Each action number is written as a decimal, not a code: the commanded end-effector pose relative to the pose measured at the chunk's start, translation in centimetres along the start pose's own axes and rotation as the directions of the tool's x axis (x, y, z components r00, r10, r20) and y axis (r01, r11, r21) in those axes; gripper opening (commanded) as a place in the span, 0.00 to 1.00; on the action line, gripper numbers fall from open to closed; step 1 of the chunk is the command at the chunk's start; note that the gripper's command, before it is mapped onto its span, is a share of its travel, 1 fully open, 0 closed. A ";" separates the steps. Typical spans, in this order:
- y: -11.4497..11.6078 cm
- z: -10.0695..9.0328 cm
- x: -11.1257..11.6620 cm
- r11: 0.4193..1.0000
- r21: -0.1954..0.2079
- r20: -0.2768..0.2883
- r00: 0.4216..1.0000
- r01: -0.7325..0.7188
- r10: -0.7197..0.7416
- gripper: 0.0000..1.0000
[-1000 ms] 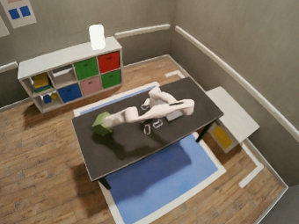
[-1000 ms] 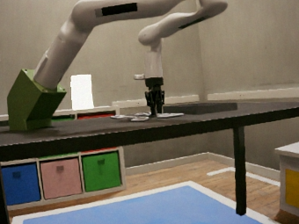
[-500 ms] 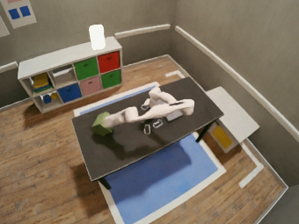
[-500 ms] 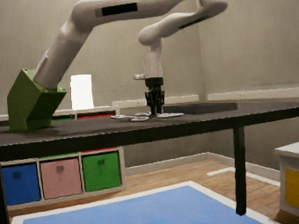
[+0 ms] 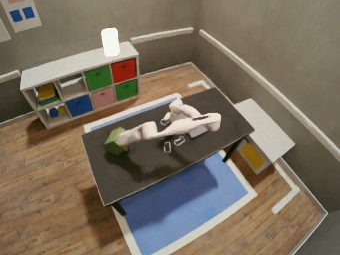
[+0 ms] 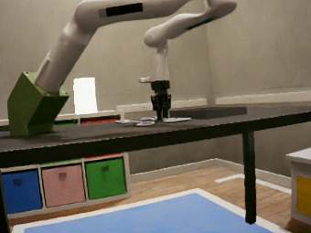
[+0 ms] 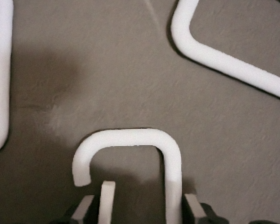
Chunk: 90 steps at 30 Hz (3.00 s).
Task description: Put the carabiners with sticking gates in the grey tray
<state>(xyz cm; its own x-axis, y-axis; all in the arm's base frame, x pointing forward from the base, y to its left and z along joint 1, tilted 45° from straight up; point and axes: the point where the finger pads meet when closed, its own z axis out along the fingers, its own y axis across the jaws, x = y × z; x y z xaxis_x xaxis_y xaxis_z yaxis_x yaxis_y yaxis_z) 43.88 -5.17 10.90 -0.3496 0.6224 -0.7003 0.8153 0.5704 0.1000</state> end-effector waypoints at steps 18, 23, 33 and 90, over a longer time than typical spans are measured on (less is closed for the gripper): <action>0.0 0.0 0.0 1.000 -0.001 0.000 1.000 0.000 0.000 0.51; 0.0 0.0 0.0 1.000 -0.001 0.000 1.000 0.000 0.000 0.51; 0.0 0.0 0.0 1.000 -0.001 0.000 1.000 0.000 0.000 0.51; 0.0 -0.1 0.0 1.000 -0.002 0.000 1.000 0.001 -0.001 1.00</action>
<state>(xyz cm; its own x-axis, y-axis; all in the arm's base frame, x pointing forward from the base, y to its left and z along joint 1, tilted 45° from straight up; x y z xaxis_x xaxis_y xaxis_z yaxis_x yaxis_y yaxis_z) 43.85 -5.18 10.92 -0.3499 0.6221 -0.7004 0.8151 0.5707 0.0997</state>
